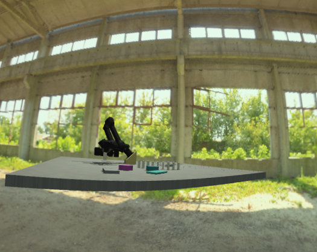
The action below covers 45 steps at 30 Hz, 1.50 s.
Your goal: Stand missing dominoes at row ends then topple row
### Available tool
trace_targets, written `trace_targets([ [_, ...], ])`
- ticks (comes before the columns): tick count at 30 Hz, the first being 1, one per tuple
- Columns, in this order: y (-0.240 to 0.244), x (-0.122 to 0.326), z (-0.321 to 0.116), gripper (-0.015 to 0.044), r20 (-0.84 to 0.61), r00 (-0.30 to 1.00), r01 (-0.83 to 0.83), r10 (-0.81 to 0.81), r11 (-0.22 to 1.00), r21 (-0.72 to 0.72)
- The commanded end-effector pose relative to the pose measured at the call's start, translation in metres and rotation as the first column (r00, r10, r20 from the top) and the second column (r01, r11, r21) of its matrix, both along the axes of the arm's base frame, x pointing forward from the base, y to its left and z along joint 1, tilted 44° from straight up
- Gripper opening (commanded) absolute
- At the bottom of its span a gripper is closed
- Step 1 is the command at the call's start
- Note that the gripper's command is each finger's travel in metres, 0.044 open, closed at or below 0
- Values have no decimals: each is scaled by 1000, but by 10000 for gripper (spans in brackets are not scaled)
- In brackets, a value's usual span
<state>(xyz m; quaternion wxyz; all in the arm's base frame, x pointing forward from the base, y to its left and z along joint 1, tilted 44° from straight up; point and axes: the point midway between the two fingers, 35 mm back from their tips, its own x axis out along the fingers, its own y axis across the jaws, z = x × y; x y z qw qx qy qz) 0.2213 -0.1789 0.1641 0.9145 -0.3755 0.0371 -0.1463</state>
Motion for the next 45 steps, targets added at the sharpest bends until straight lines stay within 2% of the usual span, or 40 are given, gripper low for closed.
trace_targets([
  [1,-2,-1,-5,107,-3,1000,-4,4,1000,-2],
  [21,-13,-10,-30,107,-11,1000,-4,4,1000,-1],
  [33,-14,-10,-31,107,-11,1000,-4,4,1000,-1],
  [45,-14,-10,-31,422,-11,1000,-4,4,1000,-1],
])
